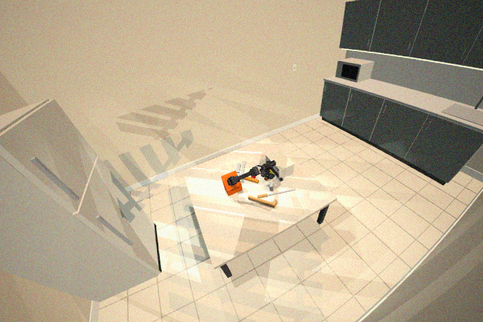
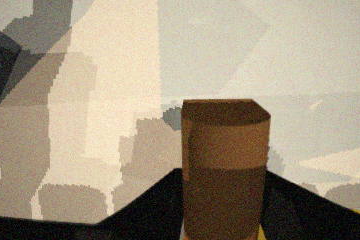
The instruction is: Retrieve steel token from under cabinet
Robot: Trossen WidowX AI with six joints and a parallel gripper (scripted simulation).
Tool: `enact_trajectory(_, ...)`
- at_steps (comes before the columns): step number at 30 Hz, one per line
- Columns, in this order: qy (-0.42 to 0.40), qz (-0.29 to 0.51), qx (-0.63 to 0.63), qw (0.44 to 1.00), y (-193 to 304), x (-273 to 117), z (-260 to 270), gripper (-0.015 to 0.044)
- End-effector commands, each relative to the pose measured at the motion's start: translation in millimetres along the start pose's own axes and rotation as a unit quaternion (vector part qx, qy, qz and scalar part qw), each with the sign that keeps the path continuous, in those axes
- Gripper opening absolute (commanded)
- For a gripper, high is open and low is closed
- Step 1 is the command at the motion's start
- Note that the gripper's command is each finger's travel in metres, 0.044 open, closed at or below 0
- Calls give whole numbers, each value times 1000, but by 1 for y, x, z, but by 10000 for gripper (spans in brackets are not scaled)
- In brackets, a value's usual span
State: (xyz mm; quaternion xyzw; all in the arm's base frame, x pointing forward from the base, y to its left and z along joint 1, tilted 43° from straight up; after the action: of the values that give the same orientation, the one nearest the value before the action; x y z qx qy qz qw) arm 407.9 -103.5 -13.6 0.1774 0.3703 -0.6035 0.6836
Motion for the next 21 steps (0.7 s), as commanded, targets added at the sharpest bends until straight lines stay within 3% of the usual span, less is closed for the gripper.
enact_trajectory(1,4,1,2,1000,0,1,-3,0)
enact_trajectory(21,4,1,1,1000,-16,1,-4,0)
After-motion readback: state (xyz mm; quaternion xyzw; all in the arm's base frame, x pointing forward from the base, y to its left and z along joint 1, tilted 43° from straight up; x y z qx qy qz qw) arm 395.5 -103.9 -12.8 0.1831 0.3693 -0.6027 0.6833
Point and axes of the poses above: the point midway between the two fingers, 35 mm back from their tips, its own x axis out along the fingers, its own z axis across the jaws, y = z × x, the point moved 2 cm from there along -x, back along the fingers, and after that the axes turned 7 degrees about -x, right-handed, at the moved point
